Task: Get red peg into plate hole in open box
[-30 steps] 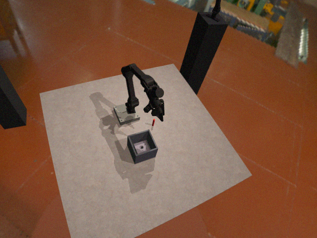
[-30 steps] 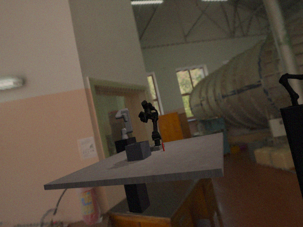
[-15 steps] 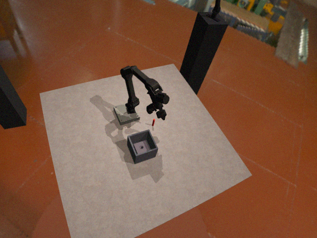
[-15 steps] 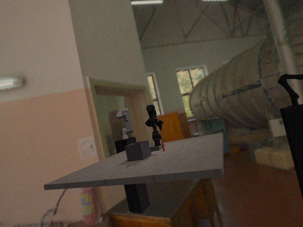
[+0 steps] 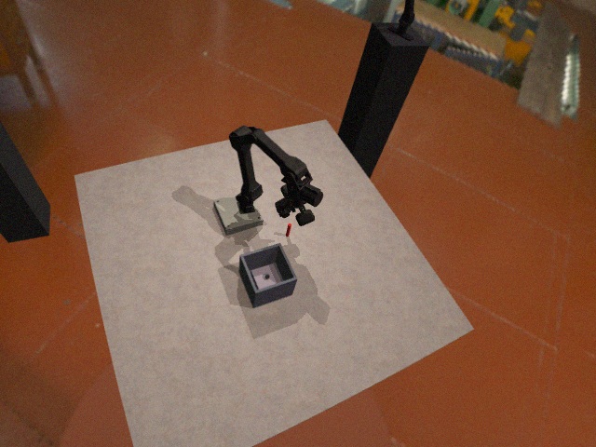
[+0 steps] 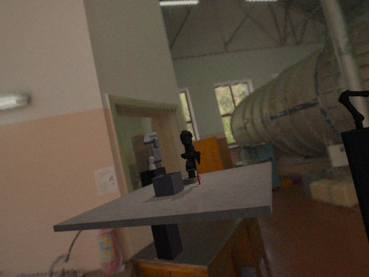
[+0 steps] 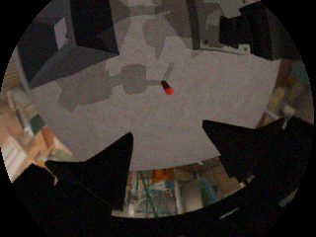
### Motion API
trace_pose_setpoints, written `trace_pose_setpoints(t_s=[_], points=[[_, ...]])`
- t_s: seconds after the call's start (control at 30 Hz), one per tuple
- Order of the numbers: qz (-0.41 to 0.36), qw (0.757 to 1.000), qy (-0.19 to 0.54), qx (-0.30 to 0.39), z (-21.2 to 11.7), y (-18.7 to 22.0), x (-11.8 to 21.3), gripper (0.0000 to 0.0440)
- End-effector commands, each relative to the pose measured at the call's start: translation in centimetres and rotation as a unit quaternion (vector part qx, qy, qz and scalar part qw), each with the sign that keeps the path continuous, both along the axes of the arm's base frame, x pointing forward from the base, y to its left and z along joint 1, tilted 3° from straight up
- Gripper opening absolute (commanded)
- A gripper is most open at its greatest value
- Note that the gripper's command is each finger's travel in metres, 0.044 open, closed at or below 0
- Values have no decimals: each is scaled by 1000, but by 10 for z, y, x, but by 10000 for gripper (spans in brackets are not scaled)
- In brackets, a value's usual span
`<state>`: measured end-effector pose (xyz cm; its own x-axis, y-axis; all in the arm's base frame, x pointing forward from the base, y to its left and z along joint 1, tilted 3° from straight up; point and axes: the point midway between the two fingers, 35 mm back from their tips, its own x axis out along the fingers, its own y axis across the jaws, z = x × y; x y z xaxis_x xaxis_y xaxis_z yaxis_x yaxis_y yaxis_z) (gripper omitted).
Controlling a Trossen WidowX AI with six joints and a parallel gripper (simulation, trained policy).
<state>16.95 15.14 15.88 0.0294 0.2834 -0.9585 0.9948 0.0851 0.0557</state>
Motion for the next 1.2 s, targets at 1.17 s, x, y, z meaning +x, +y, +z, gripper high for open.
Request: trace_pose_setpoints(t_s=[1.17], points=[[104,989,61,-89,-117,-12,-23,371]])
